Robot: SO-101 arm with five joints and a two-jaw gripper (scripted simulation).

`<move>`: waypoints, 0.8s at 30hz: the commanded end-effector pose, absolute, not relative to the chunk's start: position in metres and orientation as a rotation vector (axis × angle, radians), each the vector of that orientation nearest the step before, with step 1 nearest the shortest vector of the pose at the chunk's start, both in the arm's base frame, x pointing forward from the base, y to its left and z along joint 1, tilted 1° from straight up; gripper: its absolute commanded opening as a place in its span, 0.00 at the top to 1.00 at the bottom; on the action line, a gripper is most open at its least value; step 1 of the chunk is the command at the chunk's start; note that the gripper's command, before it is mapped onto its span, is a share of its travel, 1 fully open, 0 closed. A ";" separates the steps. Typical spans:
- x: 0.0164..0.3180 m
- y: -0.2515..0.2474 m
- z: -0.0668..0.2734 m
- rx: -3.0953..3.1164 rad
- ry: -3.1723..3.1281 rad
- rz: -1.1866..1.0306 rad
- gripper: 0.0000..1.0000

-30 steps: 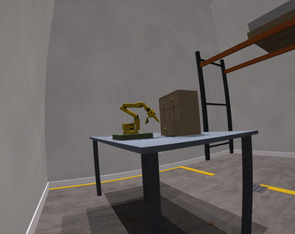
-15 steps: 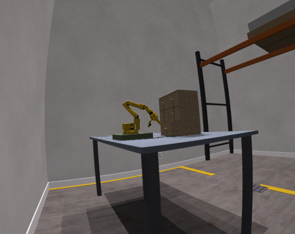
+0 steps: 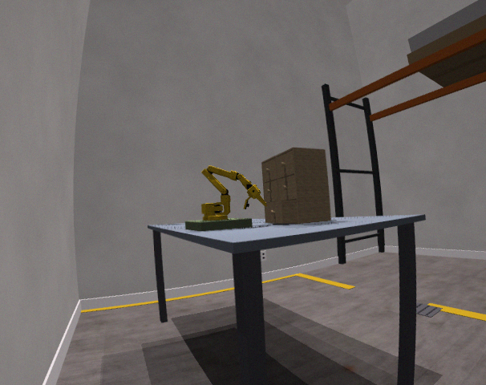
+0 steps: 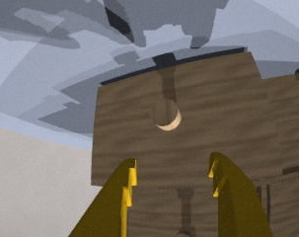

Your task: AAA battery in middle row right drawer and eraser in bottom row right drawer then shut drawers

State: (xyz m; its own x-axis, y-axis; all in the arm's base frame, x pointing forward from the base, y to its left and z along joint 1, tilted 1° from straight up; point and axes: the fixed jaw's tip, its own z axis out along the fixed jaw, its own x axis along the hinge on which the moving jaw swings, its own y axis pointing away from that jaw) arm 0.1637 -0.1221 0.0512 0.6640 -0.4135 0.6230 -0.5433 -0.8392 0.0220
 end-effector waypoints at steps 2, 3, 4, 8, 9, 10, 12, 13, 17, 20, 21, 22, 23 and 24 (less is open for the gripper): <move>0.163 -0.121 0.048 2.680 -0.773 0.915 0.79; 0.163 -0.121 0.048 2.680 -0.773 0.915 0.79; 0.163 -0.121 0.048 2.680 -0.773 0.915 0.79; 0.163 -0.121 0.047 2.680 -0.773 0.915 0.79; 0.163 -0.121 0.047 2.680 -0.773 0.915 0.79; 0.163 -0.121 0.047 2.680 -0.773 0.915 0.79; 0.163 -0.121 0.047 2.680 -0.773 0.915 0.79; 0.163 -0.121 0.047 2.680 -0.773 0.915 0.79; 0.163 -0.121 0.046 2.680 -0.773 0.915 0.79; 0.163 -0.121 0.046 2.680 -0.773 0.915 0.79; 0.163 -0.121 0.046 2.680 -0.773 0.915 0.79; 0.163 -0.121 0.046 2.680 -0.773 0.915 0.79; 0.163 -0.121 0.046 2.680 -0.773 0.915 0.79; 0.163 -0.121 0.046 2.680 -0.773 0.915 0.79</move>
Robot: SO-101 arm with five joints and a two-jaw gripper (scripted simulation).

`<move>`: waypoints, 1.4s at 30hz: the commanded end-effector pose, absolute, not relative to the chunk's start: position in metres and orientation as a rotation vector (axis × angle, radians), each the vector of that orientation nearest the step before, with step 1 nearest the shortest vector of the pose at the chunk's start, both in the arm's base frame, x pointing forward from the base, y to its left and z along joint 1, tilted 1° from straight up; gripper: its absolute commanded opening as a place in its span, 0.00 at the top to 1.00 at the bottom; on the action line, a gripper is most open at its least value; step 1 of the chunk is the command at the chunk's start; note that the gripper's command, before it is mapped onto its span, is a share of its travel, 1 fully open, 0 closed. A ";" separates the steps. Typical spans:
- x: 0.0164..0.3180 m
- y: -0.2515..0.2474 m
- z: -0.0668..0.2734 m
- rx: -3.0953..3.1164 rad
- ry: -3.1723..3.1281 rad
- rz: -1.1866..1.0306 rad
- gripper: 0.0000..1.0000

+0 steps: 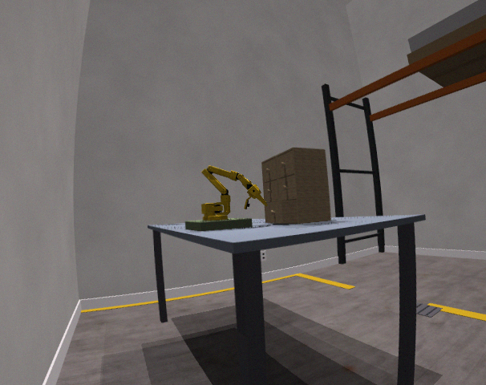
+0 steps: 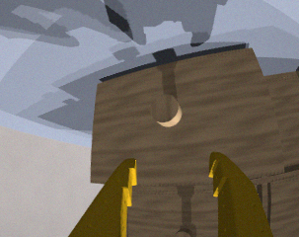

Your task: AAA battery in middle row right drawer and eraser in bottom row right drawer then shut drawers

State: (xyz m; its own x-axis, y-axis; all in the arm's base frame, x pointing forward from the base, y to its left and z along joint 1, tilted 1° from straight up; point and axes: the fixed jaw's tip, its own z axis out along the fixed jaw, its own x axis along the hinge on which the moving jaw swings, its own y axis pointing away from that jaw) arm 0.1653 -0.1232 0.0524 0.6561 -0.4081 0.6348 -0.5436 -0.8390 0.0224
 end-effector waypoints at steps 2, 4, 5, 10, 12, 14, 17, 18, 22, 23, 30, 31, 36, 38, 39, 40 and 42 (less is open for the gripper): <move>0.163 -0.121 0.046 2.680 -0.773 0.915 0.79; 0.163 -0.121 0.046 2.680 -0.773 0.915 0.79; 0.163 -0.121 0.046 2.680 -0.773 0.915 0.79; 0.162 -0.121 0.046 2.680 -0.773 0.915 0.79; 0.162 -0.121 0.045 2.680 -0.773 0.915 0.79; 0.162 -0.121 0.045 2.680 -0.773 0.915 0.79; 0.161 -0.120 0.044 2.680 -0.773 0.914 0.79; 0.161 -0.120 0.044 2.680 -0.773 0.914 0.79; 0.161 -0.120 0.044 2.680 -0.773 0.914 0.79; 0.161 -0.120 0.044 2.680 -0.773 0.914 0.79; 0.160 -0.120 0.043 2.680 -0.773 0.914 0.79; 0.160 -0.120 0.043 2.680 -0.773 0.914 0.79; 0.160 -0.120 0.043 2.680 -0.773 0.914 0.79; 0.160 -0.120 0.043 2.680 -0.773 0.914 0.79; 0.160 -0.120 0.043 2.680 -0.773 0.914 0.79; 0.160 -0.120 0.043 2.680 -0.773 0.914 0.79; 0.165 -0.122 0.040 2.681 -0.773 0.915 0.79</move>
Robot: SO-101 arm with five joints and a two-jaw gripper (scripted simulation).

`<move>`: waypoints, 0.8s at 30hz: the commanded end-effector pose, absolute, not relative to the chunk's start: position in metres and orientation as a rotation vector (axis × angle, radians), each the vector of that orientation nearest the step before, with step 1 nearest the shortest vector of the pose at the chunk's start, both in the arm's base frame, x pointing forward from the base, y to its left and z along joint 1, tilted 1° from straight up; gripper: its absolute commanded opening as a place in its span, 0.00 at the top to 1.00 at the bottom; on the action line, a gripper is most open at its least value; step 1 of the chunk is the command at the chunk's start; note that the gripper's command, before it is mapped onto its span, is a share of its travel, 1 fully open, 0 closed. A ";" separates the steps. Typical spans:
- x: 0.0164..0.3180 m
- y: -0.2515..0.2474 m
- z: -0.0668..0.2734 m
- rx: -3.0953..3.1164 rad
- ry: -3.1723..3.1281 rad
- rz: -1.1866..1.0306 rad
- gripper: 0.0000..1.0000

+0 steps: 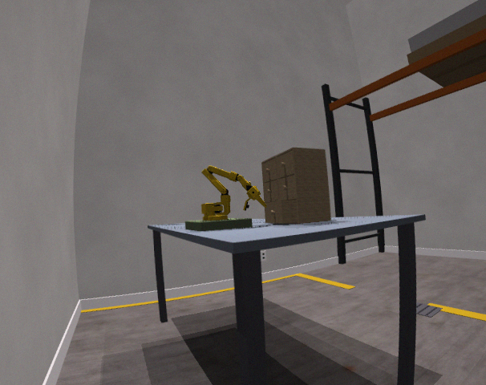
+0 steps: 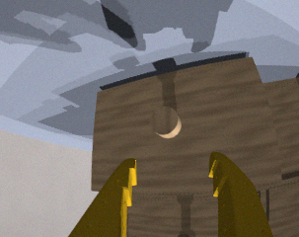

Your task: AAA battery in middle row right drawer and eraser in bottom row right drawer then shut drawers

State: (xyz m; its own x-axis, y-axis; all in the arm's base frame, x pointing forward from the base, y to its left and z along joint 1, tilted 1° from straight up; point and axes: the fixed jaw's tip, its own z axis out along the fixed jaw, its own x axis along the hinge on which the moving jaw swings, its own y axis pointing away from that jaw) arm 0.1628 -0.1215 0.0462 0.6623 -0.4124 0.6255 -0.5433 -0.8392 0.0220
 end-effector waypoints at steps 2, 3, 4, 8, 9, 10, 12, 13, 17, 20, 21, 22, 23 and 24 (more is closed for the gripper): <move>0.169 -0.125 0.036 2.681 -0.773 0.915 0.79; 0.171 -0.127 0.034 2.681 -0.773 0.915 0.79; 0.173 -0.128 0.032 2.681 -0.773 0.915 0.79; 0.173 -0.128 0.032 2.681 -0.773 0.915 0.79; 0.173 -0.128 0.032 2.681 -0.773 0.915 0.79; 0.173 -0.128 0.032 2.681 -0.773 0.915 0.79; 0.173 -0.128 0.032 2.681 -0.773 0.915 0.79; 0.173 -0.128 0.032 2.681 -0.773 0.915 0.79; 0.177 -0.130 0.028 2.681 -0.773 0.916 0.79; 0.182 -0.134 0.020 2.682 -0.773 0.916 0.79; 0.182 -0.134 0.020 2.682 -0.773 0.916 0.79; 0.182 -0.134 0.020 2.682 -0.773 0.916 0.79; 0.182 -0.134 0.020 2.682 -0.773 0.916 0.79; 0.182 -0.134 0.020 2.682 -0.773 0.916 0.79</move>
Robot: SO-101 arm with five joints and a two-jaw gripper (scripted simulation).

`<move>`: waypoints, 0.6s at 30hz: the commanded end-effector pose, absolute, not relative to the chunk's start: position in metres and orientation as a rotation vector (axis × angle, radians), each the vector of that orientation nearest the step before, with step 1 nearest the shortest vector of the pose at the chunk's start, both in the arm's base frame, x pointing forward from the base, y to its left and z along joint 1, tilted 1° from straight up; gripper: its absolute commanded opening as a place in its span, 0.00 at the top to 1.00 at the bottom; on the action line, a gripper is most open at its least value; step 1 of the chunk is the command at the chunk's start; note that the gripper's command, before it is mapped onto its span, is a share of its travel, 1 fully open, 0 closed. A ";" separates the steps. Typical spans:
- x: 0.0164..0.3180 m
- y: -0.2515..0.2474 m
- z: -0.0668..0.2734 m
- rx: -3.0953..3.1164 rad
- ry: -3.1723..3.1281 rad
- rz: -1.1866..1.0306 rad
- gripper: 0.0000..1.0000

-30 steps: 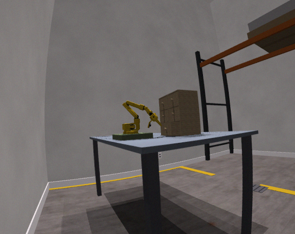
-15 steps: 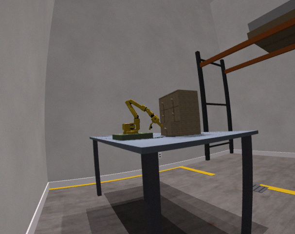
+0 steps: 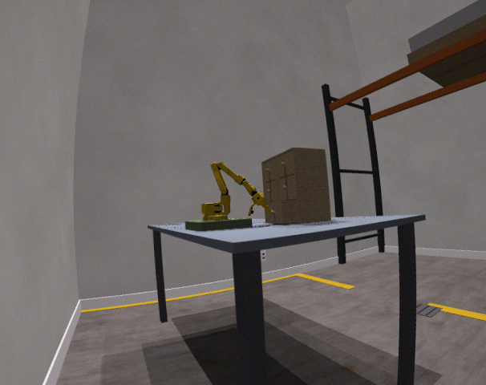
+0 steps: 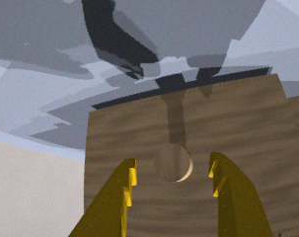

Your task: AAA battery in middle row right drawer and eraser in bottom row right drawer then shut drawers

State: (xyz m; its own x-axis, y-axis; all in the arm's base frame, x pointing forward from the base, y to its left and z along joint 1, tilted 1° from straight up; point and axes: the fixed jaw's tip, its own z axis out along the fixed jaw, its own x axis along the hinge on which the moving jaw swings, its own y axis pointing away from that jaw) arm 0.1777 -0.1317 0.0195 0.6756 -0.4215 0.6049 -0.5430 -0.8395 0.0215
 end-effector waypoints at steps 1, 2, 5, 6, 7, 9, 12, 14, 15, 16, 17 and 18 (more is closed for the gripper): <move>0.182 -0.134 0.020 2.682 -0.773 0.916 0.79; 0.182 -0.134 0.020 2.682 -0.773 0.916 0.79; 0.182 -0.134 0.020 2.682 -0.773 0.916 0.79; 0.182 -0.134 0.020 2.682 -0.773 0.916 0.79; 0.182 -0.134 0.020 2.682 -0.773 0.916 0.79; 0.184 -0.135 0.017 2.682 -0.773 0.916 0.79; 0.184 -0.135 0.017 2.682 -0.773 0.916 0.79; 0.184 -0.135 0.017 2.682 -0.773 0.916 0.79; 0.184 -0.135 0.017 2.682 -0.773 0.916 0.79; 0.184 -0.135 0.017 2.682 -0.773 0.916 0.79; 0.184 -0.135 0.017 2.682 -0.773 0.916 0.79; 0.184 -0.135 0.017 2.682 -0.773 0.916 0.79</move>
